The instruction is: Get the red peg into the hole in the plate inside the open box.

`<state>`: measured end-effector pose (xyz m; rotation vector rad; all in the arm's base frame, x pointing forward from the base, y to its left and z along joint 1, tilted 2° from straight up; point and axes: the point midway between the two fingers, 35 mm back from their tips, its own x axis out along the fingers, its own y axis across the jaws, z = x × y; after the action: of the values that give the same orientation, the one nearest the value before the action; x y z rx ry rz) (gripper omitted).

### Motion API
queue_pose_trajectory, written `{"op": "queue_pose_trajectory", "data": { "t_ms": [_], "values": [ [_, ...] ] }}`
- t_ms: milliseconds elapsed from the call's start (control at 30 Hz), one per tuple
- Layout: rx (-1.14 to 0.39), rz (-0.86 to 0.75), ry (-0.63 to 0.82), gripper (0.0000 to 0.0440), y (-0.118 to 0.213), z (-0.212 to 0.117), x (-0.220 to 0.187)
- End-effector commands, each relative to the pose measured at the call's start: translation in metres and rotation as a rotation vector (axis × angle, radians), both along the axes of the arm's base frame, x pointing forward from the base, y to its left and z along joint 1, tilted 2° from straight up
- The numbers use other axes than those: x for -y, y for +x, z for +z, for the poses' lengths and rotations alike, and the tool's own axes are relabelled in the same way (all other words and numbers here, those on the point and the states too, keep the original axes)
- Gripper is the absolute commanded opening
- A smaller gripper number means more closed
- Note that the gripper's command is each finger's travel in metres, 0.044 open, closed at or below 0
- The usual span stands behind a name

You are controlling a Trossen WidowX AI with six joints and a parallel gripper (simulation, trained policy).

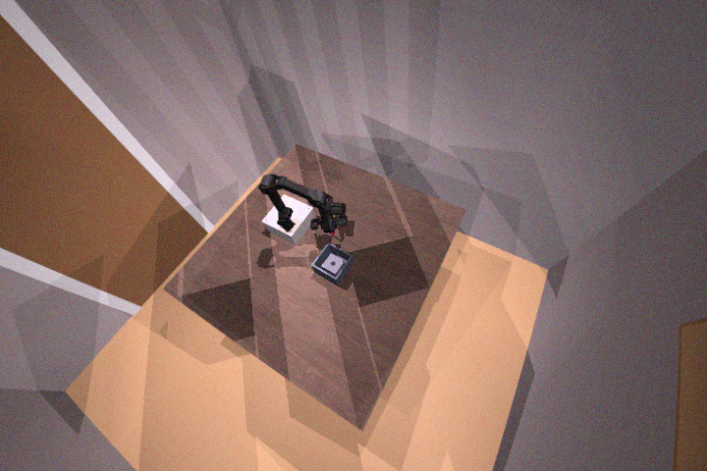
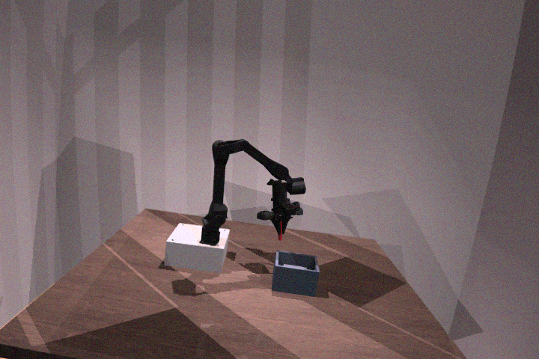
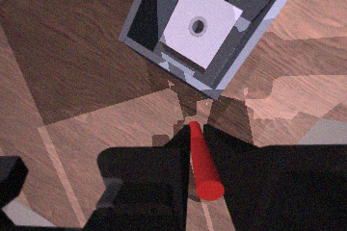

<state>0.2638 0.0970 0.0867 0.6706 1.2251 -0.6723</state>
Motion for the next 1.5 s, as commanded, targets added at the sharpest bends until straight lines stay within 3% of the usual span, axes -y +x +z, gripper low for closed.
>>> {"op": "queue_pose_trajectory", "data": {
  "t_ms": [0, 733, 1233, 1300, 1467],
  "values": [
    [0.01, -0.019, -0.011, 0.0, 0.013, 0.004, 0.014],
    [0.039, -0.149, -0.005, 0.0004, 0.065, -0.008, 0.085],
    [-0.011, -0.192, 0.025, 0.0012, 0.084, -0.044, 0.112],
    [-0.024, -0.189, 0.025, 0.0033, 0.085, -0.051, 0.114],
    [-0.058, -0.167, 0.018, 0.015, 0.085, -0.067, 0.118]
  ]
}}
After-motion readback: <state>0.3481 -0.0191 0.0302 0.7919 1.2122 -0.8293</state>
